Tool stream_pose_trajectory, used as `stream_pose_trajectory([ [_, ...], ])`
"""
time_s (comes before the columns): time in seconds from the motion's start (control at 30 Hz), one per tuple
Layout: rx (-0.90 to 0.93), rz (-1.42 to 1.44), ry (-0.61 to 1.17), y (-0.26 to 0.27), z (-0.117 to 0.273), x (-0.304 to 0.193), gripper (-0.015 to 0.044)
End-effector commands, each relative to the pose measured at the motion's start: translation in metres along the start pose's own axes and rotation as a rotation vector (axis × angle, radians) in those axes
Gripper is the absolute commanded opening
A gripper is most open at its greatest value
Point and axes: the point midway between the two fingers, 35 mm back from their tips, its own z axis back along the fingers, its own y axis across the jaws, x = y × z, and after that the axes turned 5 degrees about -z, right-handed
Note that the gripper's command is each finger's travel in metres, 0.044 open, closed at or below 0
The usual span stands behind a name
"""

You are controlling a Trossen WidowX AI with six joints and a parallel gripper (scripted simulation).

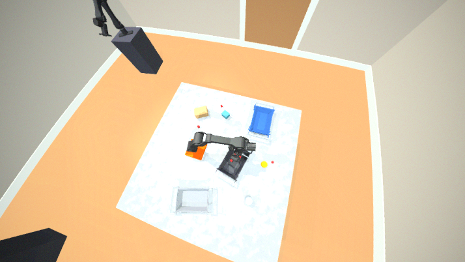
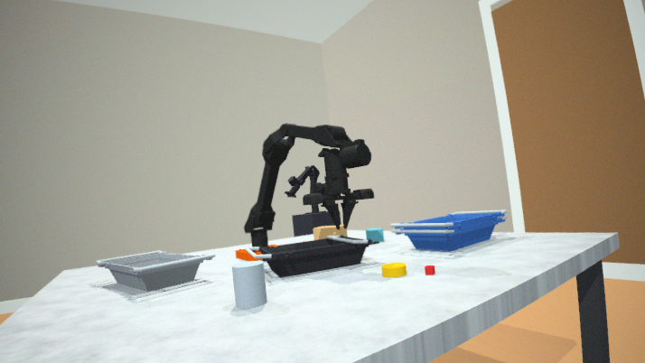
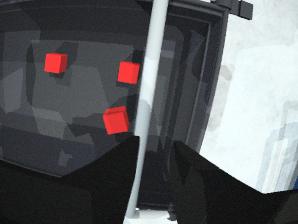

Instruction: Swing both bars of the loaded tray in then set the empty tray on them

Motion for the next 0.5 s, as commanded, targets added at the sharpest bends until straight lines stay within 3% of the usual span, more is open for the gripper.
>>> stream_pose_trajectory([
  [0.0, -0.001, 0.000, 0.002, -0.0002, -0.0002, -0.0003, 0.0084],
  [0.47, -0.001, 0.000, 0.002, -0.0003, 0.0019, -0.0006, 0.0084],
])
